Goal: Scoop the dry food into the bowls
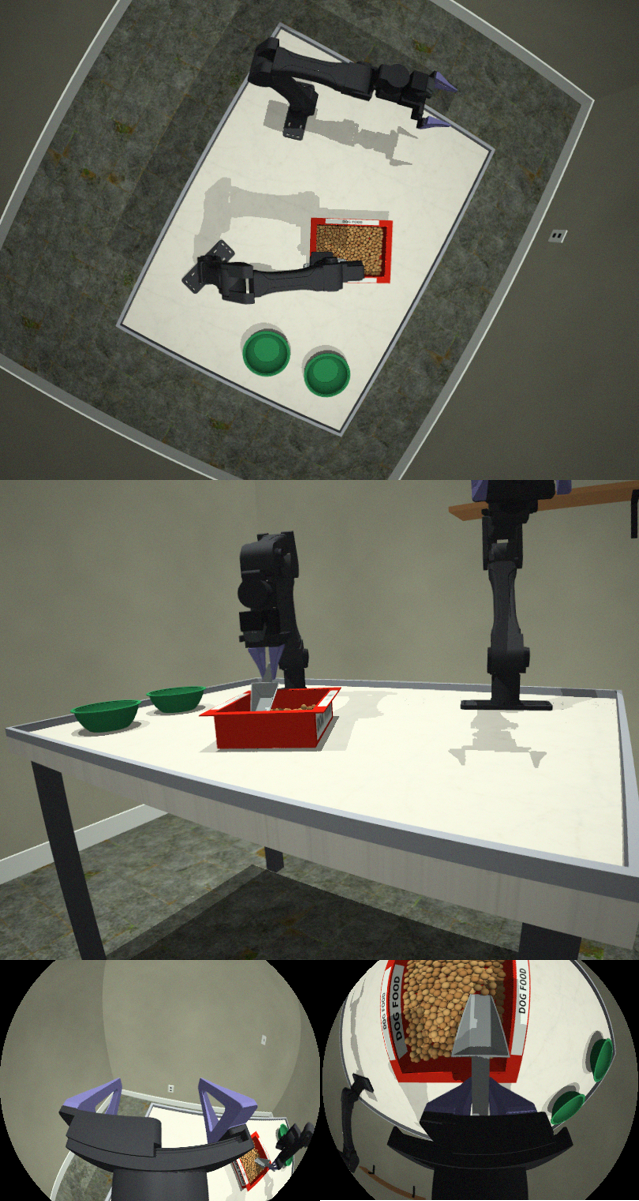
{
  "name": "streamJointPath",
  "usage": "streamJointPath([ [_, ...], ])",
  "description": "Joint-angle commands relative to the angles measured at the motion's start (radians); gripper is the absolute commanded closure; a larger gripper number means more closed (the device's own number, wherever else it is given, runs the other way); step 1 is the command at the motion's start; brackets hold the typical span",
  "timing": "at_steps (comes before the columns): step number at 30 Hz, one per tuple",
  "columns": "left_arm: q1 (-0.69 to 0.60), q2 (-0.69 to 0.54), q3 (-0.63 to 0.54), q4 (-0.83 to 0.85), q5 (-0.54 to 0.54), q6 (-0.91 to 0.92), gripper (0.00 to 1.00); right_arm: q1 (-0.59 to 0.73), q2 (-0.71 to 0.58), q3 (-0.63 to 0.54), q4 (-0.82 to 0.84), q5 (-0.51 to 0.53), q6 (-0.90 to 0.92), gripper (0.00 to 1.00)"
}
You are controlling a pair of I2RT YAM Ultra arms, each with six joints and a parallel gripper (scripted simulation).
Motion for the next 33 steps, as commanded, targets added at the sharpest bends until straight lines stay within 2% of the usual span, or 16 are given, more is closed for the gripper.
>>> streamJointPath([
  [1,0.0,-0.011,0.014,0.005,0.0,0.0,0.0,-0.002,-0.008,0.047,-0.012,-0.003,-0.004,1.0],
  [23,0.0,-0.011,0.014,0.005,0.0,0.0,0.0,-0.005,0.083,0.124,0.008,0.006,-0.009,1.0],
  [27,0.0,-0.011,0.014,0.005,0.0,0.0,0.0,-0.006,0.045,0.126,0.001,0.004,-0.007,1.0],
  [28,0.0,-0.011,0.014,0.005,0.0,0.0,0.74,-0.006,0.047,0.129,-0.001,0.004,-0.006,1.0],
  [33,0.0,-0.011,0.014,0.005,0.0,0.0,0.74,-0.006,0.043,0.136,-0.001,0.004,-0.006,1.0],
])
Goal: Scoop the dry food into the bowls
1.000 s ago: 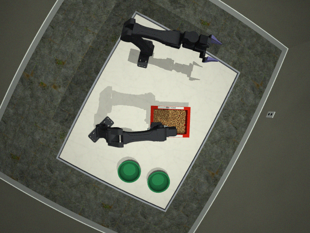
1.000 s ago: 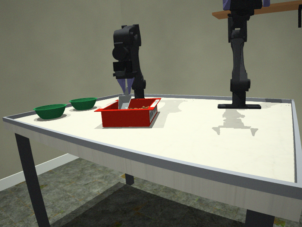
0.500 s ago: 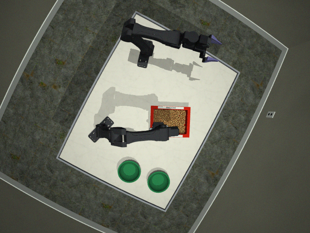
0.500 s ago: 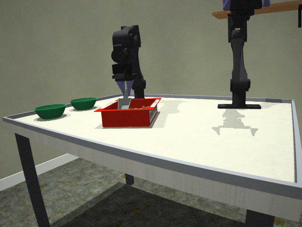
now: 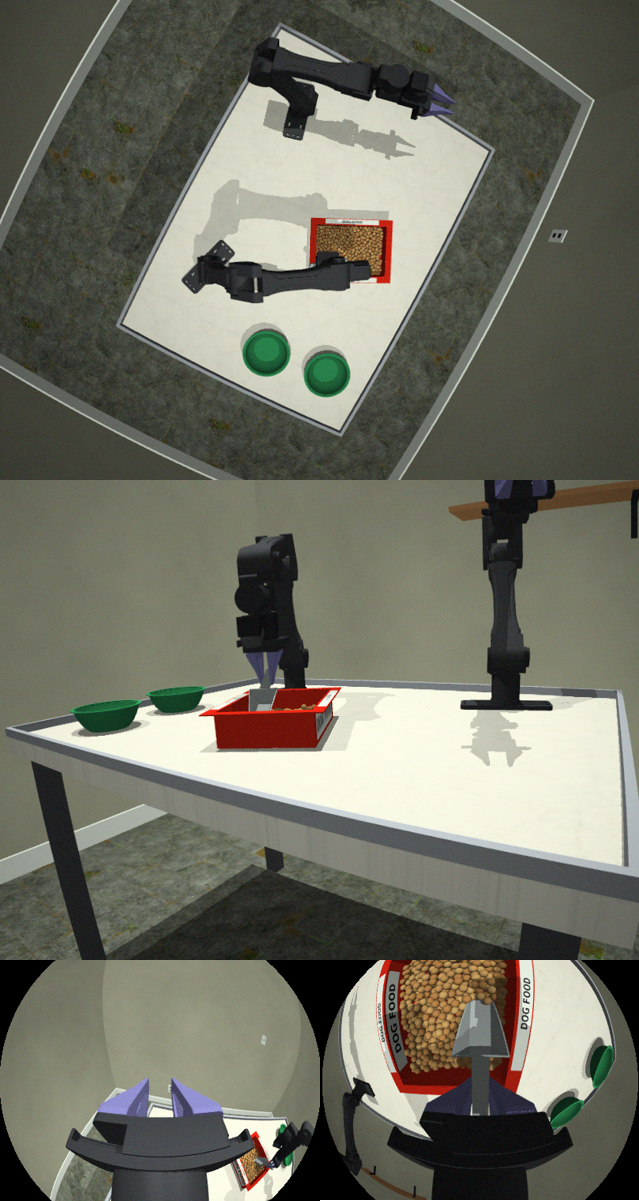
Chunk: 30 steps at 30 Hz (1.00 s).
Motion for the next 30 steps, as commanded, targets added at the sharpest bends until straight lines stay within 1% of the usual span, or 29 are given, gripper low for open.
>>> streamJointPath([
  [1,0.0,-0.011,0.014,0.005,0.0,0.0,0.74,-0.003,-0.043,0.047,0.008,0.005,-0.003,1.0],
  [11,0.0,-0.011,0.014,0.005,0.0,0.0,0.74,-0.003,-0.043,0.047,0.008,0.005,-0.003,1.0],
  [12,-0.021,0.04,-0.051,-0.014,0.021,-0.029,0.74,-0.003,-0.043,0.047,0.008,0.005,-0.003,1.0],
  [13,-0.024,0.04,-0.045,0.026,0.035,-0.051,0.74,-0.003,-0.043,0.047,0.008,0.005,-0.003,1.0],
  [19,-0.077,0.109,-0.1,0.163,0.166,-0.246,0.74,-0.003,-0.043,0.047,0.008,0.005,-0.003,1.0],
  [21,-0.077,0.109,-0.1,0.163,0.166,-0.246,0.74,-0.003,-0.043,0.047,0.008,0.005,-0.003,1.0],
  [22,-0.079,0.132,-0.114,0.216,0.195,-0.278,0.74,-0.003,-0.043,0.047,0.008,0.005,-0.003,1.0],
  [30,-0.165,0.251,-0.238,0.383,0.348,-0.501,0.74,-0.003,-0.043,0.047,0.008,0.005,-0.003,1.0],
])
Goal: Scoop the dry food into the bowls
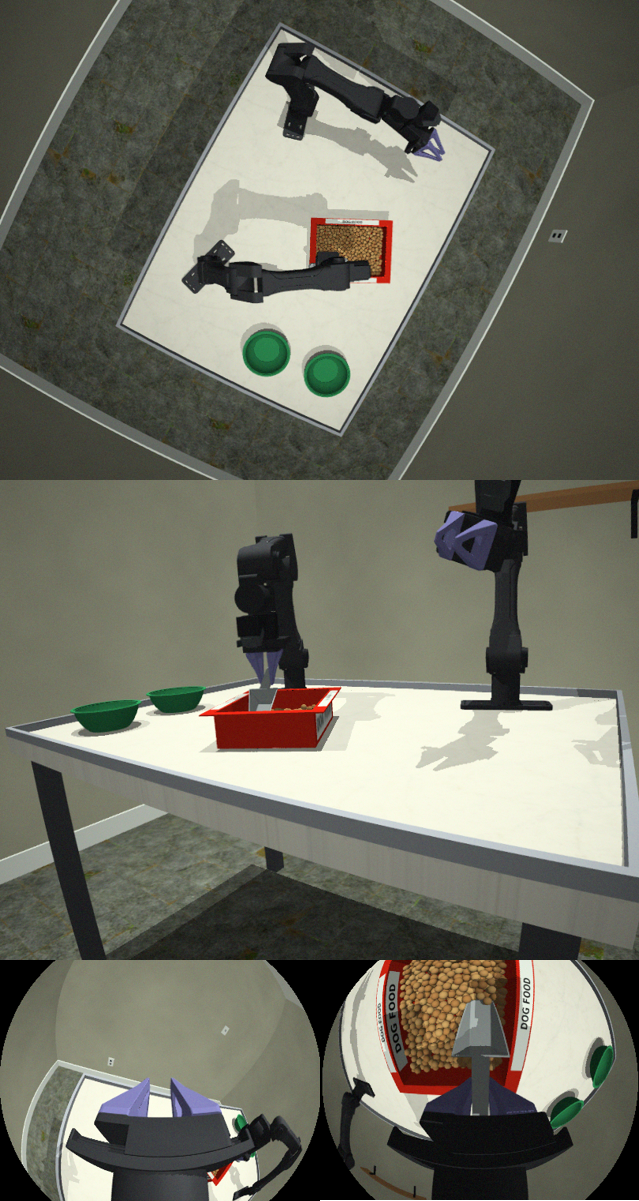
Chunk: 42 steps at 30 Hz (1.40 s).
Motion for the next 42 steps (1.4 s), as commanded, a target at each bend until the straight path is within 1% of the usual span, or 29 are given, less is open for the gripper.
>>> streamJointPath([
  [1,-0.039,0.06,-0.06,0.123,0.107,-0.148,0.74,-0.003,-0.043,0.047,0.008,0.005,-0.003,1.0],
  [6,-0.09,0.145,-0.136,0.239,0.213,-0.289,0.74,-0.003,-0.043,0.047,0.008,0.005,-0.003,1.0],
  [8,-0.09,0.145,-0.136,0.239,0.213,-0.289,0.74,-0.003,-0.043,0.047,0.008,0.005,-0.003,1.0],
  [9,-0.1,0.177,-0.157,0.299,0.24,-0.326,0.74,-0.003,-0.043,0.047,0.008,0.005,-0.003,1.0],
  [23,-0.249,0.395,-0.38,0.59,0.532,-0.72,0.74,-0.003,-0.043,0.047,0.008,0.005,-0.003,1.0],
  [25,-0.249,0.395,-0.38,0.59,0.532,-0.72,0.74,-0.003,-0.043,0.047,0.008,0.005,-0.003,1.0],
  [26,-0.263,0.43,-0.403,0.657,0.556,-0.763,0.74,-0.003,-0.043,0.047,0.008,0.005,-0.003,1.0],
  [31,-0.313,0.492,-0.477,0.742,0.66,-0.895,0.74,-0.003,-0.043,0.047,0.008,0.005,-0.003,1.0],
  [34,-0.332,0.537,-0.508,0.826,0.669,-0.937,0.74,-0.003,-0.043,0.047,0.008,0.005,-0.003,1.0],
  [36,-0.333,0.564,-0.508,0.877,0.646,-0.938,0.74,-0.003,-0.043,0.047,0.008,0.005,-0.003,1.0],
  [38,-0.34,0.585,-0.525,0.867,0.622,-0.923,0.74,-0.003,-0.043,0.047,0.008,0.005,-0.003,1.0],
  [42,-0.343,0.594,-0.529,0.895,0.622,-0.932,0.74,-0.003,-0.043,0.047,0.008,0.005,-0.003,1.0],
])
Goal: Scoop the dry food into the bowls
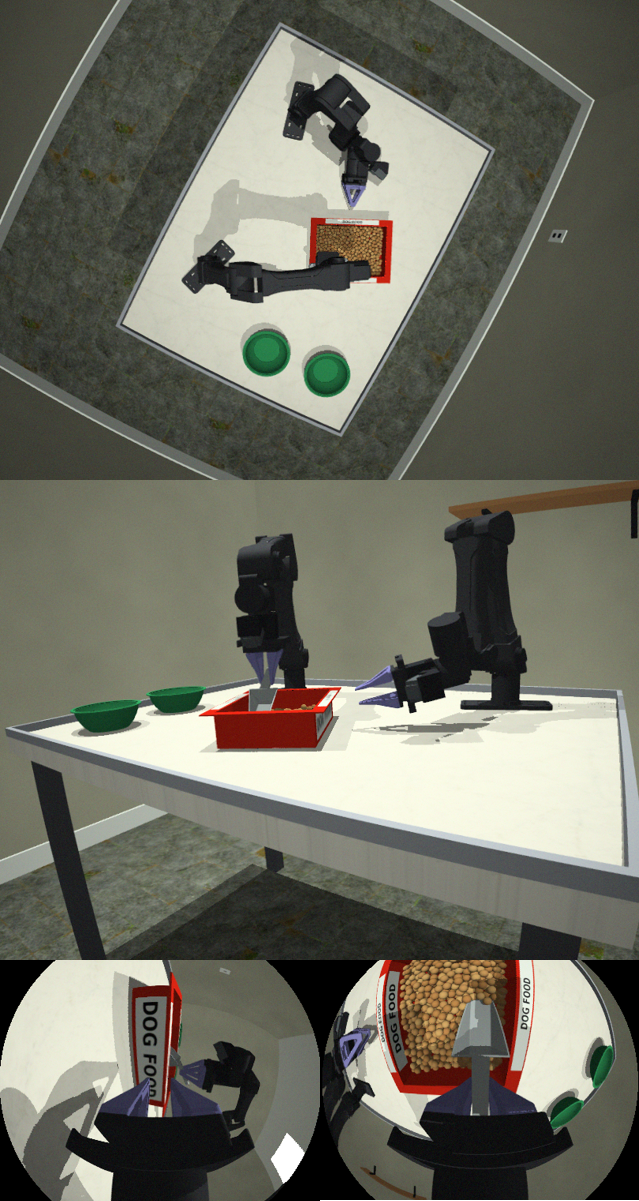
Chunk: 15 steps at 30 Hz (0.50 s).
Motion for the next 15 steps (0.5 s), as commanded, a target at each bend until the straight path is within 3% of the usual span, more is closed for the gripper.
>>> streamJointPath([
  [1,0.004,0.005,0.012,0.082,-0.006,-0.014,0.74,-0.003,-0.043,0.047,0.008,0.005,-0.003,1.0],
  [15,-0.041,0.045,0.055,0.112,-0.035,-0.03,0.74,-0.003,-0.043,0.047,0.008,0.005,-0.003,1.0],
])
